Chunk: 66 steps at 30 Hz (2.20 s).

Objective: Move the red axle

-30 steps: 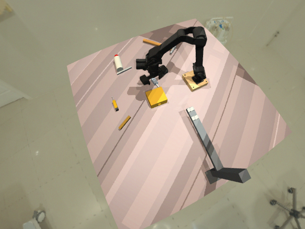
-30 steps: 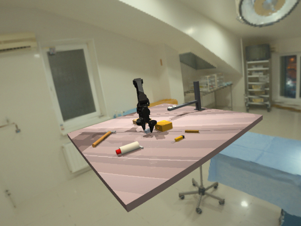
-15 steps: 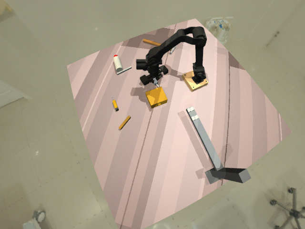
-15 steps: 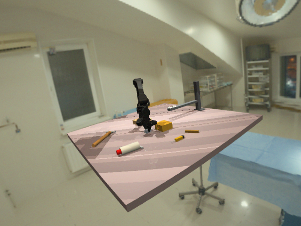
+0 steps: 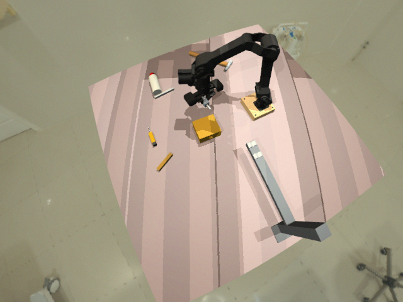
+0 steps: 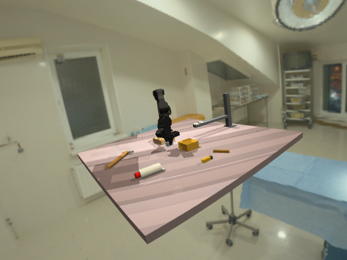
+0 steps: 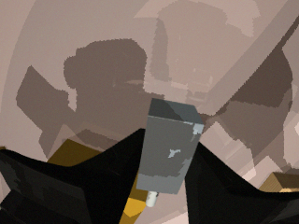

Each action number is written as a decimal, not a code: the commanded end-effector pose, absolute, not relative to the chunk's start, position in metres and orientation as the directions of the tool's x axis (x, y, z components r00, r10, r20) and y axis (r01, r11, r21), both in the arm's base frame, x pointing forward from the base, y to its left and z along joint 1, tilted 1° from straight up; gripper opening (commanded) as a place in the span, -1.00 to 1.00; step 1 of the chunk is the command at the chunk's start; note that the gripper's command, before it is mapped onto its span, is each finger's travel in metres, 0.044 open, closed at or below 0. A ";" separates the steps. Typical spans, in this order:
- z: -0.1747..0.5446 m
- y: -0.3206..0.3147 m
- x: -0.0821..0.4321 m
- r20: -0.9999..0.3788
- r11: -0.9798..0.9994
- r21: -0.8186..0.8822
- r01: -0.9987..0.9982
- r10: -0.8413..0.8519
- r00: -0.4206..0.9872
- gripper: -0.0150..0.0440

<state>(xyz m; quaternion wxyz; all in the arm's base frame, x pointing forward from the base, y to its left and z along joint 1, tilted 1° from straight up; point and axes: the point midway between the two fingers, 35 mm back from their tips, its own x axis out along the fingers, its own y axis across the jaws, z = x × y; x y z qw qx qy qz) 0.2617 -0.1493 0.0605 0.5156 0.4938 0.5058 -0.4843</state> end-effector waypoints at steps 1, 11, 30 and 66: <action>0.084 -0.149 0.261 -1.000 0.045 0.031 0.998 -0.001 0.031 -0.49; 0.088 -0.151 0.261 -1.000 -0.064 0.031 0.997 -0.001 0.031 -0.49; 0.093 -0.152 0.301 -0.999 -0.189 0.034 0.981 -0.001 0.035 -0.49; 0.037 -0.152 0.304 -0.999 -0.189 0.034 0.981 -0.001 0.034 -0.49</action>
